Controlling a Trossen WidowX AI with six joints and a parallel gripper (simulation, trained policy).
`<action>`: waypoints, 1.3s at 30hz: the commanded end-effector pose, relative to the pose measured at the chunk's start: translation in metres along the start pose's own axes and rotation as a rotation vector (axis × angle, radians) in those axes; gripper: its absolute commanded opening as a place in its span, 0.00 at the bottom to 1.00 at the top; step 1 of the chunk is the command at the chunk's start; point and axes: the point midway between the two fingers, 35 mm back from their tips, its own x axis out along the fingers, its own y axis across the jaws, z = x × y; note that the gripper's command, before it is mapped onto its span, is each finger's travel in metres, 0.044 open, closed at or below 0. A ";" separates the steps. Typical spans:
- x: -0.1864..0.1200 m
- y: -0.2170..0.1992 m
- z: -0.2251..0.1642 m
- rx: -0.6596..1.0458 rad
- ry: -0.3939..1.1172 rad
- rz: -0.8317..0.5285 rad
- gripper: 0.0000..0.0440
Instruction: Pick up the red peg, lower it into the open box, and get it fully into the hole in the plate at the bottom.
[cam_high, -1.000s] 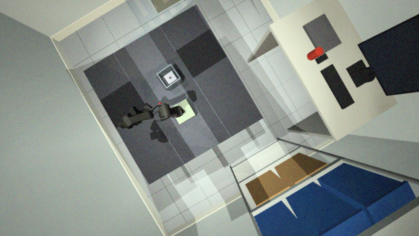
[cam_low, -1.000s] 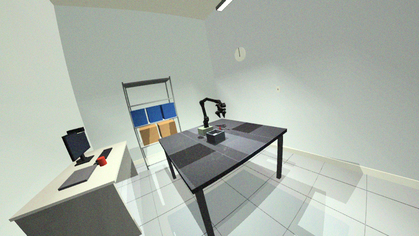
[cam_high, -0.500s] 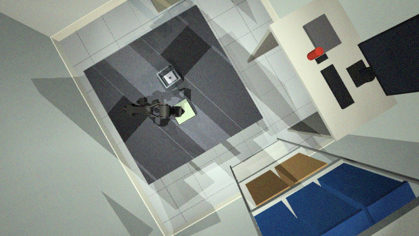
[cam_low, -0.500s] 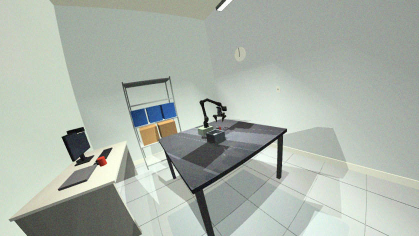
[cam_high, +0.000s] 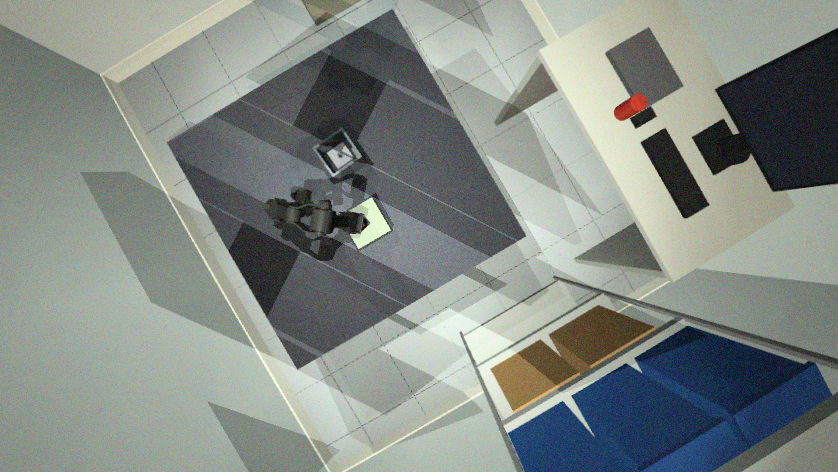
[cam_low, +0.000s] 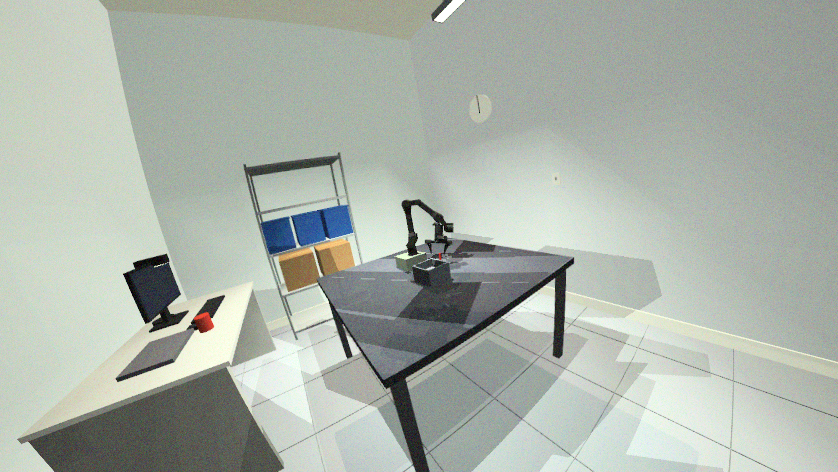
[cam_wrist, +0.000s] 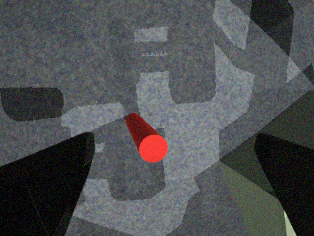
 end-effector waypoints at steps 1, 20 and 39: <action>0.019 0.000 -0.002 0.049 0.008 0.006 0.99; 0.058 0.001 -0.014 0.185 0.085 0.032 0.27; 0.020 -0.009 0.025 0.105 -0.031 0.050 0.00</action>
